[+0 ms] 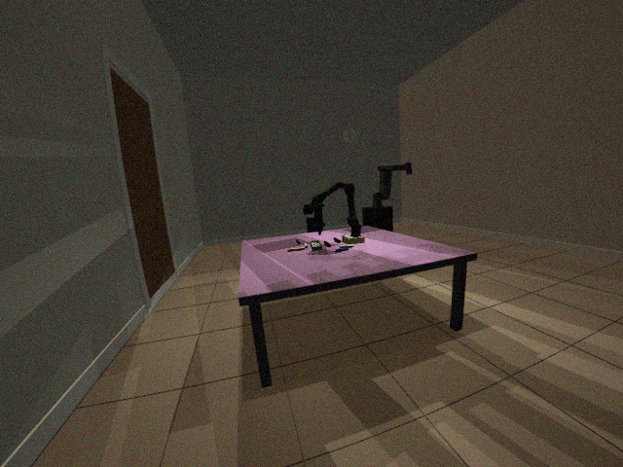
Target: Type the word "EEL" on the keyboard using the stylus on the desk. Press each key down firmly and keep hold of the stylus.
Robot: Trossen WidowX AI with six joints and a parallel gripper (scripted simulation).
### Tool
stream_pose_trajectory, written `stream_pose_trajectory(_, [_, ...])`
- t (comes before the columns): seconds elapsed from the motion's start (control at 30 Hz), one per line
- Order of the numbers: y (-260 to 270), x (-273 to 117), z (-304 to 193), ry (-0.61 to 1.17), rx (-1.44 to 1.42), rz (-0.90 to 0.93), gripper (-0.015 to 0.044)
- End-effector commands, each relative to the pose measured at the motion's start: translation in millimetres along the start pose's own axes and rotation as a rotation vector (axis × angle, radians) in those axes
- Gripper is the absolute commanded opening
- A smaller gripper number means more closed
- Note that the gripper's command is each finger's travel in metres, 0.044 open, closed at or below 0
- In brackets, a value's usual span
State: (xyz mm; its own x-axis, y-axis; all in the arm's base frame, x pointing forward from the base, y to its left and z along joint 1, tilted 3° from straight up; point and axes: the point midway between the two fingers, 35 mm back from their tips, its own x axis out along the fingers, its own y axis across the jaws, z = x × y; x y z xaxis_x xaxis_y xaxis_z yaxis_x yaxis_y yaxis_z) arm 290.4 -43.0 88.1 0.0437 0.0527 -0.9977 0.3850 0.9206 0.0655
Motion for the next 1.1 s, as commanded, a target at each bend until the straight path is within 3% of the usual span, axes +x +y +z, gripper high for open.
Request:
stream_pose_trajectory(0.0, [0, 0, 0, 0.0, 0.0, 0.0, 0.0])
stream_pose_trajectory(0.23, [0, 0, 0, 0.0, 0.0, 0.0, 0.0])
stream_pose_trajectory(0.43, [25, 6, -12, -0.059, -0.052, -0.031, 0.015])
stream_pose_trajectory(0.7, [92, 20, -64, -0.279, -0.201, -0.043, 0.015])
stream_pose_trajectory(1.07, [144, 31, -127, -0.501, -0.317, 0.1, 0.015])
